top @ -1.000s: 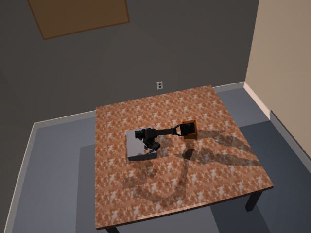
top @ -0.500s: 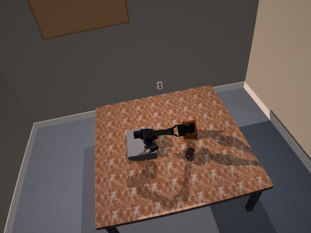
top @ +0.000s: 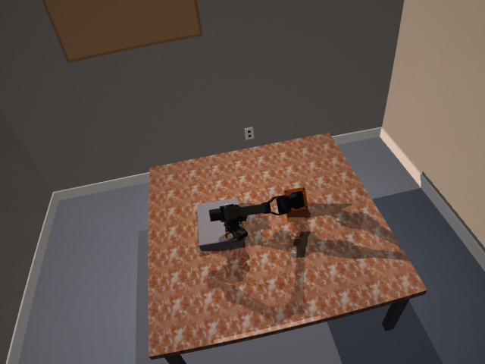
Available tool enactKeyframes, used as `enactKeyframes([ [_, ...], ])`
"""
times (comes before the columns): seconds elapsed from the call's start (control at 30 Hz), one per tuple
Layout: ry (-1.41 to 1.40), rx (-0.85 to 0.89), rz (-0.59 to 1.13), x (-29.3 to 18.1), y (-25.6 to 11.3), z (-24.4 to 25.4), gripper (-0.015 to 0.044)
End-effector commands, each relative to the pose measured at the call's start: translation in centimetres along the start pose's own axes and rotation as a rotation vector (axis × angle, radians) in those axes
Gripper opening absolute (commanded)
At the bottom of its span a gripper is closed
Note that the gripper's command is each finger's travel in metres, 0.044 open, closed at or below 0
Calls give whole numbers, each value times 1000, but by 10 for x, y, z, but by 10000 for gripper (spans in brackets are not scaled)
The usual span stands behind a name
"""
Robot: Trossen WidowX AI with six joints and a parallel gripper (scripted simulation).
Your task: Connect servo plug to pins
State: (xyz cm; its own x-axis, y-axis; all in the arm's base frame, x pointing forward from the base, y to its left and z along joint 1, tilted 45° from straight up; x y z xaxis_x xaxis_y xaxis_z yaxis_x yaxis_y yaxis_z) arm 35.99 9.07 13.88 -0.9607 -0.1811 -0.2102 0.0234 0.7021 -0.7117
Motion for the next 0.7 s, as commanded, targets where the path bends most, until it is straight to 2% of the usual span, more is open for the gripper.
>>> enactKeyframes([
  [0.0, 4, -5, -1, 1, 7, 0, 115],
  [0.07, 4, -5, -1, 1, 8, 0, 115],
  [0.17, 4, -5, -1, 1, 8, 0, 36],
  [0.33, 4, -5, -1, 1, 8, 0, 3],
  [0.47, 4, -4, -1, 0, -1, 0, 0],
  [0.67, 5, -3, -2, 0, -35, 1, 0],
])
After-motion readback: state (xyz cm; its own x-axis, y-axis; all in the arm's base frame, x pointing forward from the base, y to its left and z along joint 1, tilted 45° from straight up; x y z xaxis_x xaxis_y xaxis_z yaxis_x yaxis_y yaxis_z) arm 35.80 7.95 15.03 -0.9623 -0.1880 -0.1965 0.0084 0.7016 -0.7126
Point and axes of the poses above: the point midway between the two fingers, 35 mm back from their tips, its own y axis out along the fingers, its own z axis across the jaws, x = y × z, the point moved 3 cm from there along -y, back along the fingers, and after that the axes turned 13 degrees about y, right-handed, at the moved point
